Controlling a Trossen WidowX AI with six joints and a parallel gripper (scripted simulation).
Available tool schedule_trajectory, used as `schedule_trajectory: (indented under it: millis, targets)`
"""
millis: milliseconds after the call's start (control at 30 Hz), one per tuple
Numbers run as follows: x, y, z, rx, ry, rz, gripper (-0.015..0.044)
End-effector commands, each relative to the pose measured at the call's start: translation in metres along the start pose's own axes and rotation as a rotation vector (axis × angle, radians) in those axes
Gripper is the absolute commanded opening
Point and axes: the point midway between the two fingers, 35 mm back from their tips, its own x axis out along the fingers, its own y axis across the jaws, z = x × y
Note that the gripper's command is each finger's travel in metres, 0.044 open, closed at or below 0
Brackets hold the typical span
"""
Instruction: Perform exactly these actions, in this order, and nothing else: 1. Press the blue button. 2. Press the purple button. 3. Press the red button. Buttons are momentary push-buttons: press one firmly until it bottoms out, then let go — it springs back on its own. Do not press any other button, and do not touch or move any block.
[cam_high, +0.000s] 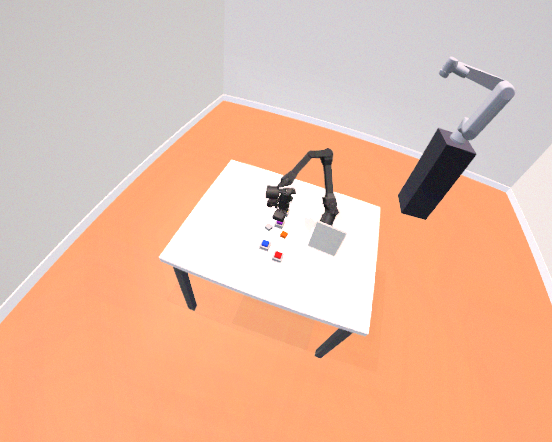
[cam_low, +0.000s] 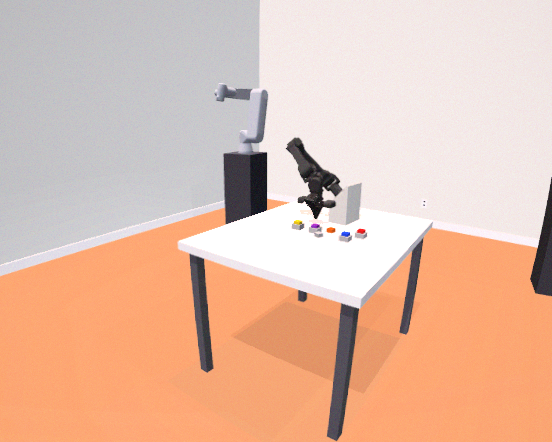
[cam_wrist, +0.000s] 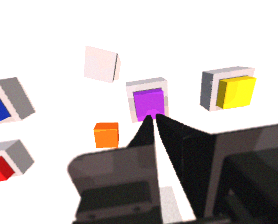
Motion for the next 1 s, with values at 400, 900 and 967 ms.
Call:
schedule_trajectory:
  millis: [400, 900, 967]
  targets:
    - [0.027, -0.001, 0.0, -0.005, 0.001, -0.006, 0.002]
    - [0.039, -0.002, -0.001, -0.004, 0.002, -0.008, 0.002]
    - [0.039, -0.002, -0.001, -0.004, 0.002, -0.008, 0.002]
